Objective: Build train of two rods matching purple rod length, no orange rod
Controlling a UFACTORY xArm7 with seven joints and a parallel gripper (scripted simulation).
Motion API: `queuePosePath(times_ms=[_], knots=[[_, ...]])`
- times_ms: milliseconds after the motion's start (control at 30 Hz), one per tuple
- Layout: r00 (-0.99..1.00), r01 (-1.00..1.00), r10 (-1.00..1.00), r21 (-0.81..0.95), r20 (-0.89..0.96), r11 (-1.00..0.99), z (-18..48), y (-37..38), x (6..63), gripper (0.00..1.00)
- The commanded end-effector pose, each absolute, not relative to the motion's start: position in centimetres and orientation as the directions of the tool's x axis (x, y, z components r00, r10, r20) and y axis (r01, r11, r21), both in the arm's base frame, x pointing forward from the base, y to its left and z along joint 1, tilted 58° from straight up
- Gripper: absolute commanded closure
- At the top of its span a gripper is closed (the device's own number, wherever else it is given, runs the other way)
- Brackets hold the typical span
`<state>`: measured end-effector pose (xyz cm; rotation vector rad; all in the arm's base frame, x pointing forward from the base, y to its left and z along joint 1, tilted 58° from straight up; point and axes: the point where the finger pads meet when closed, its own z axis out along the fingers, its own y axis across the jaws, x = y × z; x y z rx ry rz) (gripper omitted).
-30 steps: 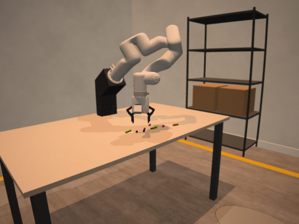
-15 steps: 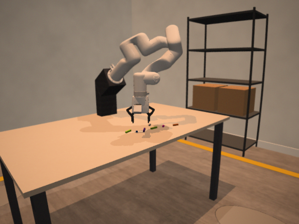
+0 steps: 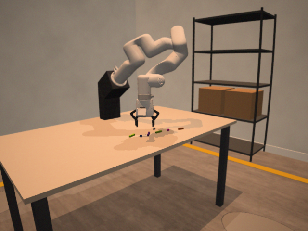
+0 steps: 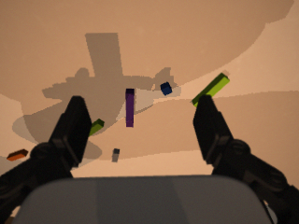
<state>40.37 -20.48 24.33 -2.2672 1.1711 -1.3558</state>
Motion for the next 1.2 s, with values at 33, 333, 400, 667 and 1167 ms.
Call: queuePosePath(times_ms=[33,333,400,667,1167], knots=[[0.241,-0.509,-0.743,-0.570,0.624,-0.644,24.4,-20.5,40.3,0.00],[0.241,-0.509,-0.743,-0.570,0.624,-0.644,24.4,-20.5,40.3,0.00],[0.241,-0.509,-0.743,-0.570,0.624,-0.644,24.4,-20.5,40.3,0.00],[0.205,-0.526,-0.788,-0.613,0.581,-0.589,24.3,-19.8,40.6,0.00],[-0.071,-0.561,-0.974,-0.816,0.217,-0.141,24.1,-14.9,41.7,0.00]])
